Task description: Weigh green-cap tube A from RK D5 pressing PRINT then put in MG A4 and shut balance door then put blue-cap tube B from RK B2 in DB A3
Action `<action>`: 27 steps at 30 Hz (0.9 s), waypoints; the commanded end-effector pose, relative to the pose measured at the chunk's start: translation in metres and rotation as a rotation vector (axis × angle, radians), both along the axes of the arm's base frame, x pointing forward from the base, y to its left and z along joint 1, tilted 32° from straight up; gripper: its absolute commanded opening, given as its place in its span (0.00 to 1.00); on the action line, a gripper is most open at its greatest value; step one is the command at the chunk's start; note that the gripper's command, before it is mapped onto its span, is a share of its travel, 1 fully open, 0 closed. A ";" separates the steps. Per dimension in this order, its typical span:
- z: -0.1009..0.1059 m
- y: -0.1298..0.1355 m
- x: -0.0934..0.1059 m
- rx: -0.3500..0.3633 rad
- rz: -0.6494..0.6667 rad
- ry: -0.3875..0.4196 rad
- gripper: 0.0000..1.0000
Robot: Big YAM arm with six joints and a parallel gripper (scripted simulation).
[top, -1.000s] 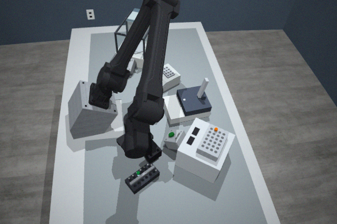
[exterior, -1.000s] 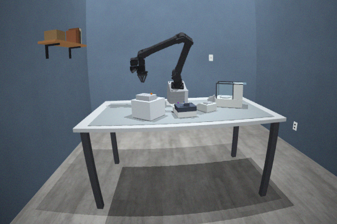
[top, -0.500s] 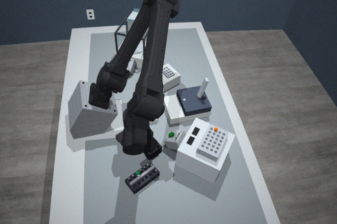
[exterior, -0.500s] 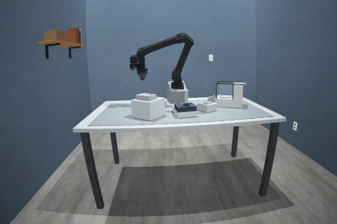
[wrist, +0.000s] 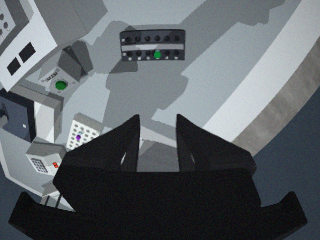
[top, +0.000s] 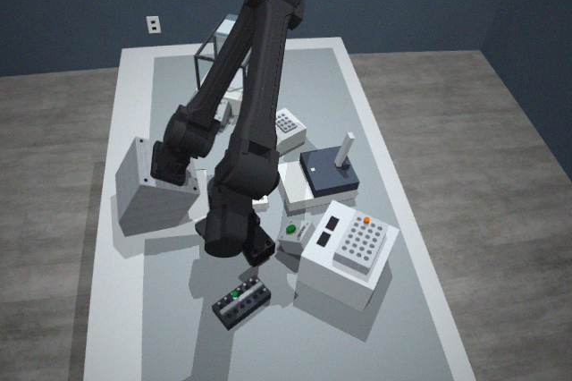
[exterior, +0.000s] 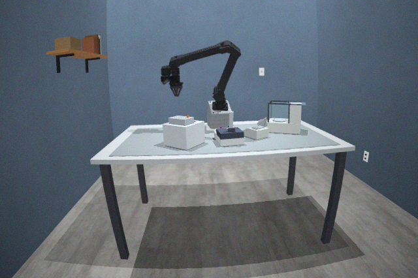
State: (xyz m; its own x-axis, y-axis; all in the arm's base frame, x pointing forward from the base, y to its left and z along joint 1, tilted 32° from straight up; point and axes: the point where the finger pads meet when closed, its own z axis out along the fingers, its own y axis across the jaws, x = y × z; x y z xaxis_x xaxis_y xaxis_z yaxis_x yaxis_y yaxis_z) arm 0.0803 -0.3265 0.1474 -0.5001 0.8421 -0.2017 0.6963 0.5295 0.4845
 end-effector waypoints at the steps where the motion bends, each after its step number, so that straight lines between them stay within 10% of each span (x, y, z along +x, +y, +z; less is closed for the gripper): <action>1: 0.027 -0.019 -0.011 -0.070 -0.003 0.004 0.30; 8: 0.014 -0.012 -0.005 -0.040 0.002 0.001 0.30; 27: 0.054 -0.050 0.111 -0.171 0.074 0.093 0.30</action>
